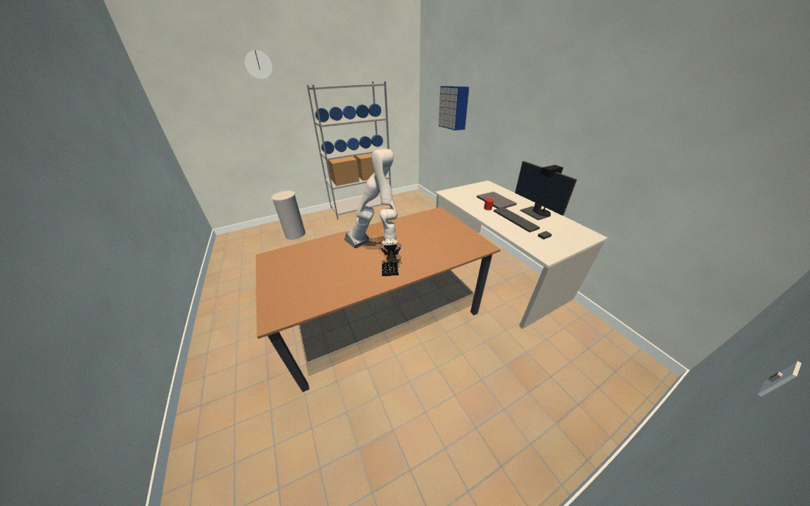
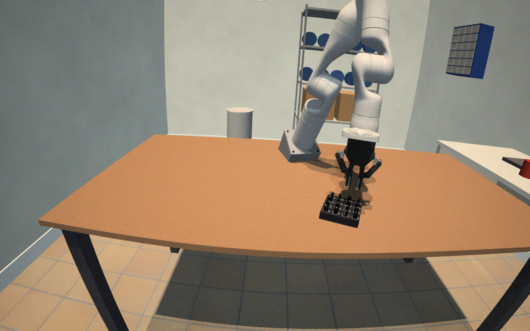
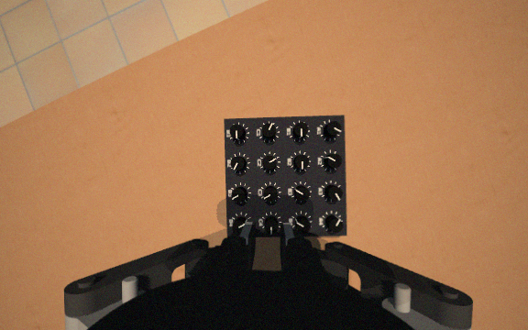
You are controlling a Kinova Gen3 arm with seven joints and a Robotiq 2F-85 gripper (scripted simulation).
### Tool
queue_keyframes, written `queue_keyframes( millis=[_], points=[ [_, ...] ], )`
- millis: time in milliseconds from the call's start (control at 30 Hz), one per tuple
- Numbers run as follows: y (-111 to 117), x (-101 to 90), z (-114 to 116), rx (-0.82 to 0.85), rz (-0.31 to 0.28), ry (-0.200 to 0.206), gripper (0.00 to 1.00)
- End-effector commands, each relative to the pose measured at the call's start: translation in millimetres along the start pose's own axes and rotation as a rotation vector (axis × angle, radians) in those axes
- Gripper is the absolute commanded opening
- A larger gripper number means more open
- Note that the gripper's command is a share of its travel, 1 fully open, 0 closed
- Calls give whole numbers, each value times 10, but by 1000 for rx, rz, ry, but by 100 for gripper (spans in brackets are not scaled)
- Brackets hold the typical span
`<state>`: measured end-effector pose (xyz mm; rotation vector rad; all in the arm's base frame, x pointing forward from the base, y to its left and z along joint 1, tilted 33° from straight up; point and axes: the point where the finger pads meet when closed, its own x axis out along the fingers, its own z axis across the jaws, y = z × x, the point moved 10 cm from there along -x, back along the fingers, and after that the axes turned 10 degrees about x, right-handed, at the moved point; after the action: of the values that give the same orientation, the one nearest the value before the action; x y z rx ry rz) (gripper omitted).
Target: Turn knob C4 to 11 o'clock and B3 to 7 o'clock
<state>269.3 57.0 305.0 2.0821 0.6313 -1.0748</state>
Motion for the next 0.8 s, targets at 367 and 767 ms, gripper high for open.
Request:
queue_keyframes(
  millis=[367, 767],
  points=[
    [-1, 173, 17, 8, -7, -5, 19],
    [-2, 223, 17, 8, -7, -5, 19]
  ],
)
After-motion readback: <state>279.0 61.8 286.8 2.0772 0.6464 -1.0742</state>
